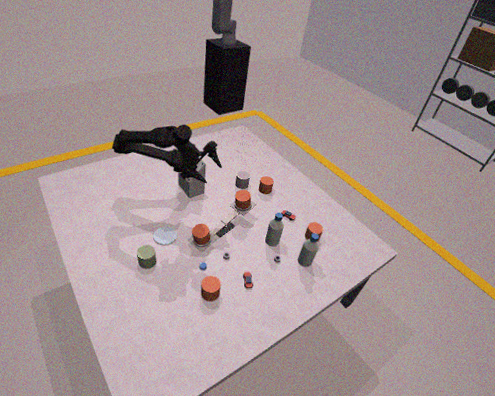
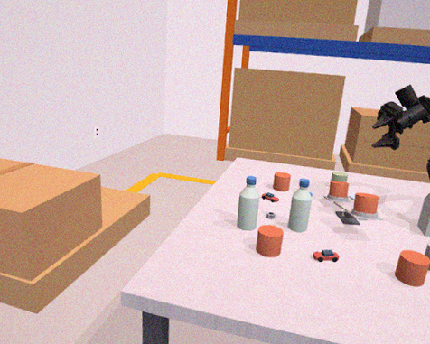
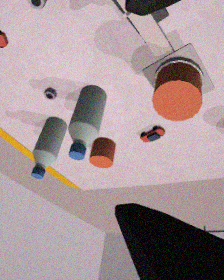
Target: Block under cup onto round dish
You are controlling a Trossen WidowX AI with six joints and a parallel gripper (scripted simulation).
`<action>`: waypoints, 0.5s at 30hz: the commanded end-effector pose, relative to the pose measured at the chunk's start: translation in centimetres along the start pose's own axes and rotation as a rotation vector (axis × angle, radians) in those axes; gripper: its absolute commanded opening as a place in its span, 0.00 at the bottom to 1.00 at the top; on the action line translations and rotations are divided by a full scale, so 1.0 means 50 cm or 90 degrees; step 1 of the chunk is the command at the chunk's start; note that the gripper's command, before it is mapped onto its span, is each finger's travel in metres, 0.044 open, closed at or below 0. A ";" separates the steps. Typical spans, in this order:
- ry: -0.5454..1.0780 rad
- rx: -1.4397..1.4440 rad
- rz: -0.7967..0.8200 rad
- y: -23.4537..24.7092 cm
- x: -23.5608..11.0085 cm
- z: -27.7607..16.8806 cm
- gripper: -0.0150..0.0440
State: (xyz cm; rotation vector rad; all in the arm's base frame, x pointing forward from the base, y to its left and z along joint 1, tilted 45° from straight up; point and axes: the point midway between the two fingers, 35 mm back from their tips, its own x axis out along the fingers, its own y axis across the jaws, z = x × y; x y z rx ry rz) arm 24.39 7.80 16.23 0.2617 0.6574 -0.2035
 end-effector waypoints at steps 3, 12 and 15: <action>0.027 -0.119 -0.048 -0.015 0.009 -0.045 1.00; 0.054 -0.294 -0.108 -0.036 0.011 -0.093 1.00; 0.061 -0.355 -0.127 -0.044 0.010 -0.107 1.00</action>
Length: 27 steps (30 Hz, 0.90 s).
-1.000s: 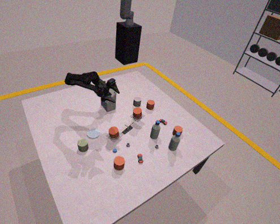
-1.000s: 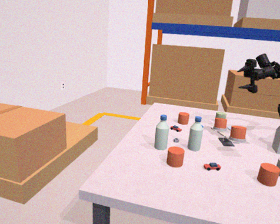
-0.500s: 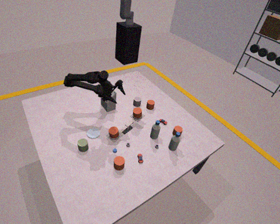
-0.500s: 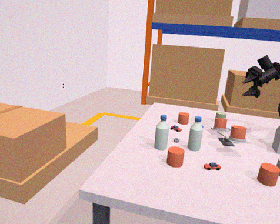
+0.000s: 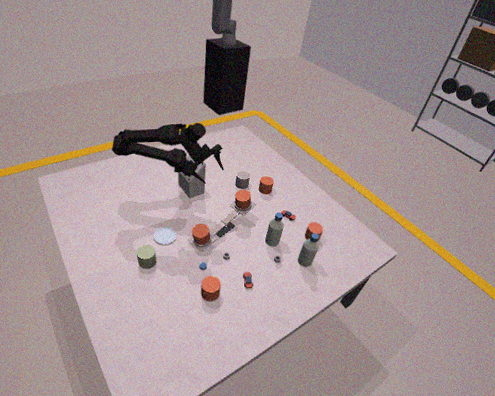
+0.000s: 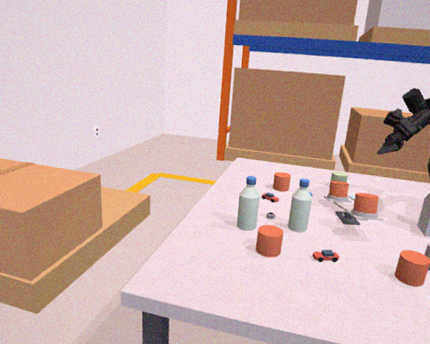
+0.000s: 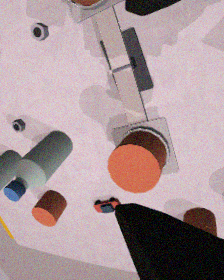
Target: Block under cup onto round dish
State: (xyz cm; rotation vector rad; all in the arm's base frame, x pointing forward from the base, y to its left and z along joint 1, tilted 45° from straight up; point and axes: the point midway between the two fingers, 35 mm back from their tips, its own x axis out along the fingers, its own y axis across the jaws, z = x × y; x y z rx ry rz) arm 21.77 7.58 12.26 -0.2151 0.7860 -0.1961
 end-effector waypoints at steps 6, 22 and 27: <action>0.018 -0.193 -0.063 -0.007 0.003 -0.047 1.00; 0.023 -0.348 -0.112 -0.014 0.000 -0.071 1.00; 0.046 -0.309 -0.124 -0.019 0.008 -0.060 1.00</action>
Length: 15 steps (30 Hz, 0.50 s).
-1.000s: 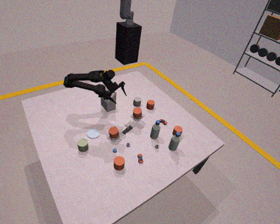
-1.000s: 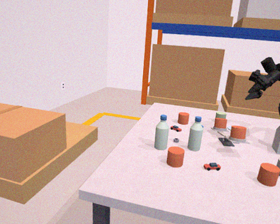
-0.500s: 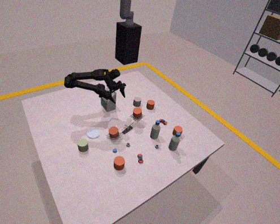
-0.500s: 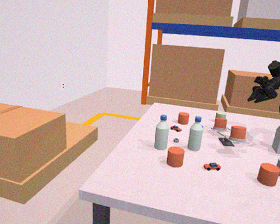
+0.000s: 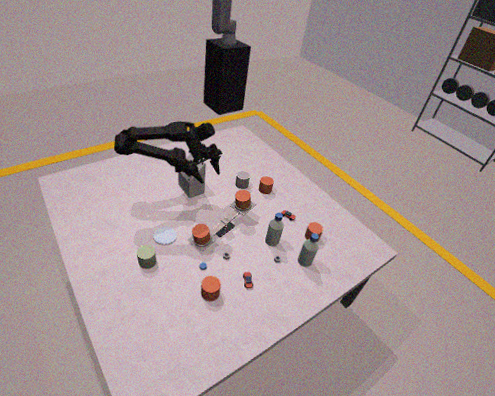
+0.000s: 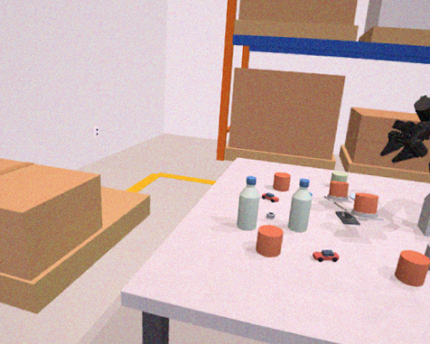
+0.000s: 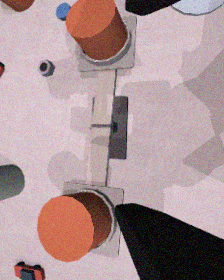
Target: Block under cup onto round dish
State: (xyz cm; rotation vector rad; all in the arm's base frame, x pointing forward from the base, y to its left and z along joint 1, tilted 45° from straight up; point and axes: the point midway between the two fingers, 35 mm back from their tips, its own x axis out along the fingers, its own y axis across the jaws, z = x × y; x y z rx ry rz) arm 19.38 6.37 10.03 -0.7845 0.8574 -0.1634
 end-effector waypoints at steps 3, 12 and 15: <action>0.047 0.065 -0.007 -0.014 0.015 0.014 1.00; 0.114 0.193 -0.040 -0.050 0.048 0.039 1.00; 0.135 0.238 -0.054 -0.063 0.061 0.046 1.00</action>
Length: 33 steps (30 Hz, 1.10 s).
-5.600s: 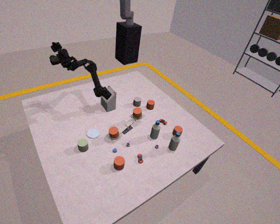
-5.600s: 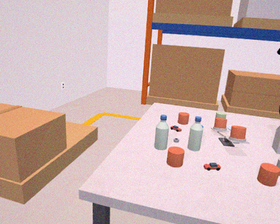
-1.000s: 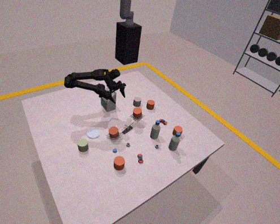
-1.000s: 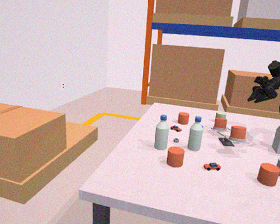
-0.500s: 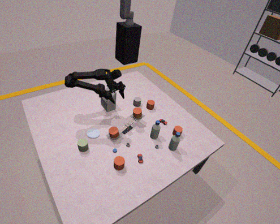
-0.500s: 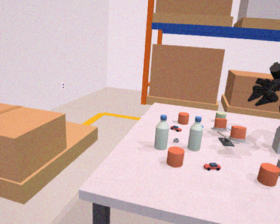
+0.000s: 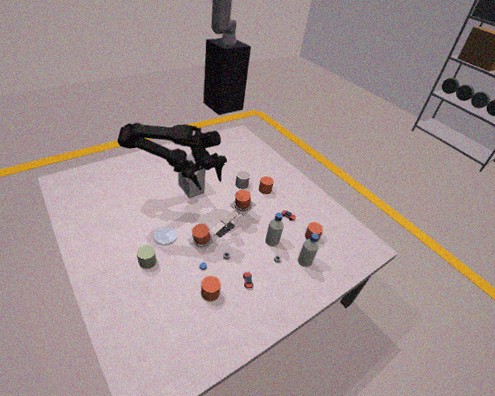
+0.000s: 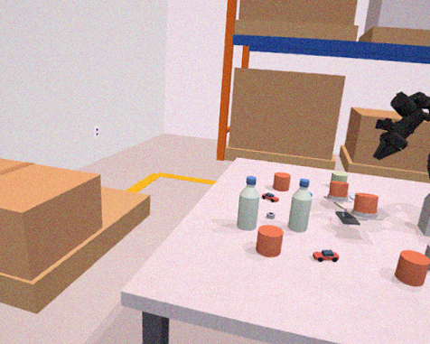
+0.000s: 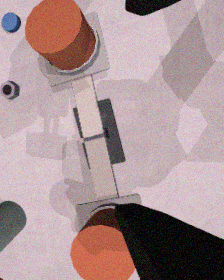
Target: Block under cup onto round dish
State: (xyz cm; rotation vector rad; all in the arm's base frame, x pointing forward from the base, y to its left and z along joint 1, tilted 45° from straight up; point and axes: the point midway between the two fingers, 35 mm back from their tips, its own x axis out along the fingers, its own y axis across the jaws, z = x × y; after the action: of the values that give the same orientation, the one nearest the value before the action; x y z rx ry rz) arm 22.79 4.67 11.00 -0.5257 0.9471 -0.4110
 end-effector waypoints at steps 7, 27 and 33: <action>0.076 0.186 -0.052 -0.034 0.046 0.045 1.00; 0.193 0.521 -0.173 -0.111 0.163 0.093 1.00; 0.218 0.634 -0.230 -0.147 0.208 0.103 1.00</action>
State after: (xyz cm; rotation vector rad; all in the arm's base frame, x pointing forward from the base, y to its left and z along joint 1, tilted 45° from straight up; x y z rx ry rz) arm 31.16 -4.25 11.14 0.2312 0.8751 -1.1540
